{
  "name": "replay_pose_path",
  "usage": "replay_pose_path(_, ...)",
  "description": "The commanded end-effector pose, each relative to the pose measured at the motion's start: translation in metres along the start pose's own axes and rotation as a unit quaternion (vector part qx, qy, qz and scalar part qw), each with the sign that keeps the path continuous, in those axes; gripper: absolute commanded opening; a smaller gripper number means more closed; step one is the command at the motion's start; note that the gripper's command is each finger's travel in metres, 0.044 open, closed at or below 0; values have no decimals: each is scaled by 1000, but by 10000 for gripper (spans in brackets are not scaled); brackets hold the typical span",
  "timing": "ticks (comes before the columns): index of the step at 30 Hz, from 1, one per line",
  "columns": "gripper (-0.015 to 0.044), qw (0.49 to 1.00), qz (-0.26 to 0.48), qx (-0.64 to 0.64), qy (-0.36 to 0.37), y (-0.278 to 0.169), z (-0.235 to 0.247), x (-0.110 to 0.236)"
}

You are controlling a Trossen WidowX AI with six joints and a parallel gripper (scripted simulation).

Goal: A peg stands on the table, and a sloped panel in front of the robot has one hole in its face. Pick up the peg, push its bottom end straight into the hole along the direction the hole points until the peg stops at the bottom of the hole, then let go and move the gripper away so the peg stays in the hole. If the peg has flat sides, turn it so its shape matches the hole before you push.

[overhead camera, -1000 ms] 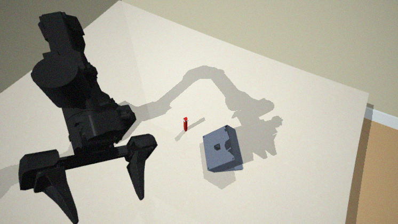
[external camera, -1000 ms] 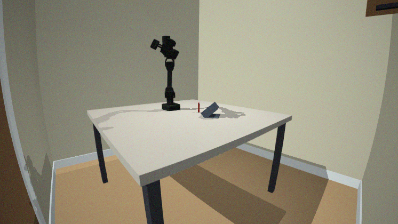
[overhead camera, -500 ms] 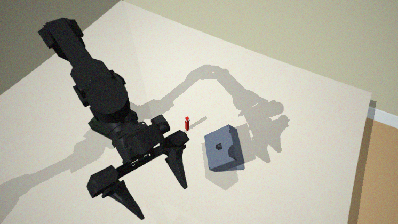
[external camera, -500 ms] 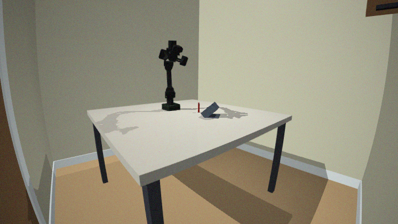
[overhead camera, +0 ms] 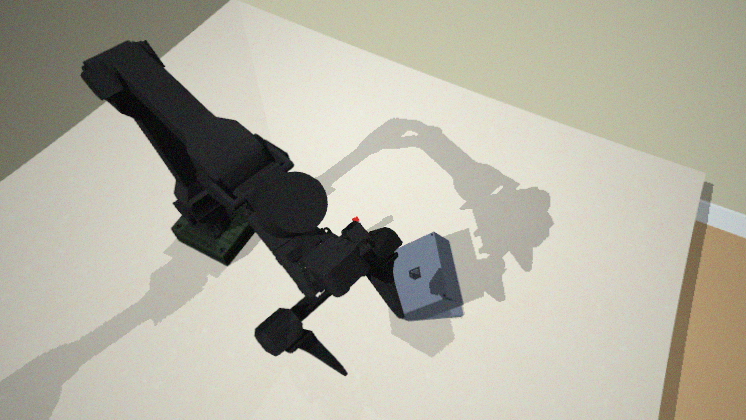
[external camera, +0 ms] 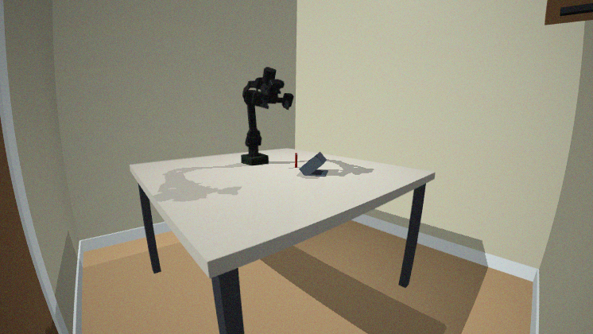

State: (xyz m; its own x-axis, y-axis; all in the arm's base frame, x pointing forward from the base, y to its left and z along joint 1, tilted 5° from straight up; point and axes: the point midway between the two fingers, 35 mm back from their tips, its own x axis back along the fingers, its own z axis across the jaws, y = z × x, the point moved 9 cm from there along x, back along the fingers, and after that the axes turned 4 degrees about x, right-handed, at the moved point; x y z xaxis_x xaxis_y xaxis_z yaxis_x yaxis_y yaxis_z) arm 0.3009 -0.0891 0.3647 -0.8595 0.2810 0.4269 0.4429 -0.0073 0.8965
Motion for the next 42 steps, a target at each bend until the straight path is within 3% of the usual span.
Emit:
replay_pose_path(1, 440, 999, 38, -24, 20, -13, 17, -9)
replay_pose_path(21, 440, 969, 205, -104, 90, -64, 100, -21)
replay_pose_path(42, 440, 910, 385, -143, 66, -127, 175, -2)
